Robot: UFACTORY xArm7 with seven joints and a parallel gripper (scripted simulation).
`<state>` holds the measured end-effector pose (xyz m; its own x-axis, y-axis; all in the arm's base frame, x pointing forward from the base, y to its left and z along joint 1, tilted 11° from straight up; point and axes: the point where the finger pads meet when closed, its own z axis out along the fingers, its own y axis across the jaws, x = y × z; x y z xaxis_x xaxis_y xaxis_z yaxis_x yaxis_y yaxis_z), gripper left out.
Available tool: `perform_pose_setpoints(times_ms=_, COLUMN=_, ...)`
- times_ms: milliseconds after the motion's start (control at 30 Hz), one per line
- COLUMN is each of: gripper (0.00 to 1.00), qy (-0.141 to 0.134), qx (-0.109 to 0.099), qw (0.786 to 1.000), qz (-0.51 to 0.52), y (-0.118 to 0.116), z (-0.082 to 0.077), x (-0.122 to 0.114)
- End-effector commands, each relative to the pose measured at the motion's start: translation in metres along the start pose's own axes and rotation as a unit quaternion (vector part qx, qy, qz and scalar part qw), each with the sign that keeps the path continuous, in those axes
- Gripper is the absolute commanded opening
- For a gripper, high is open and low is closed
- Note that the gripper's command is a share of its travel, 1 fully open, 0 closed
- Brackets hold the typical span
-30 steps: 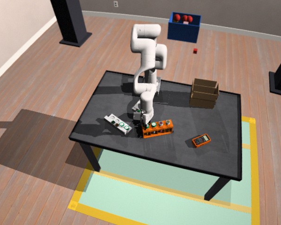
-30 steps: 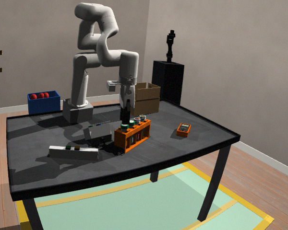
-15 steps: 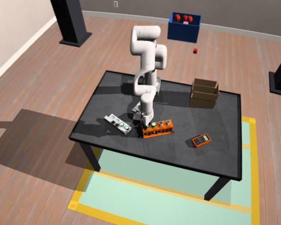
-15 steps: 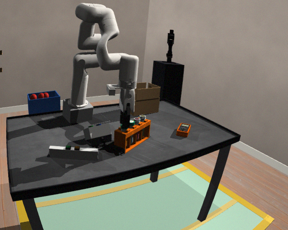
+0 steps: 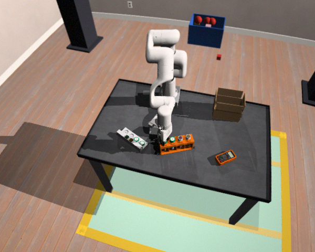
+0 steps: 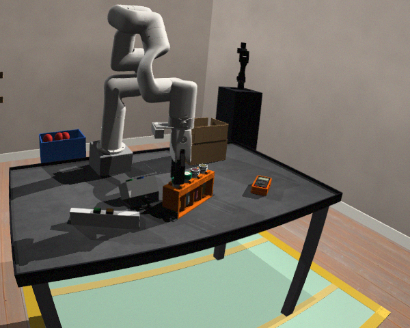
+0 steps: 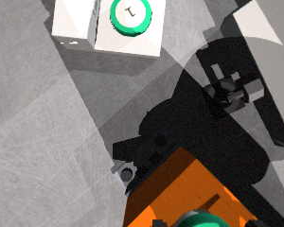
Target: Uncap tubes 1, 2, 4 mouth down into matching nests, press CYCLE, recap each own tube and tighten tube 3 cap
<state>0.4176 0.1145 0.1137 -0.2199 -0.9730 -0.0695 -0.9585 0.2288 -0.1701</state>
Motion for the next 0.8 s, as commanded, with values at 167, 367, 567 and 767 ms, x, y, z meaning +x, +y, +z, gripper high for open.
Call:
perform_pose_setpoints(times_ms=167, gripper=0.0, qy=-0.001, qx=0.001, qw=1.0, qz=0.0, y=-0.0011, z=0.0013, x=-0.0006)
perform_pose_setpoints(times_ms=367, gripper=0.0, qy=-0.001, qx=0.001, qw=1.0, qz=0.0, y=-0.0011, z=0.0013, x=-0.0006)
perform_pose_setpoints(times_ms=567, gripper=0.0, qy=-0.001, qx=0.001, qw=1.0, qz=0.0, y=-0.0011, z=0.0013, x=-0.0006)
perform_pose_setpoints(times_ms=767, gripper=0.0, qy=-0.001, qx=0.002, qw=0.997, qz=-0.075, y=-0.0011, z=0.0013, x=-0.0007)
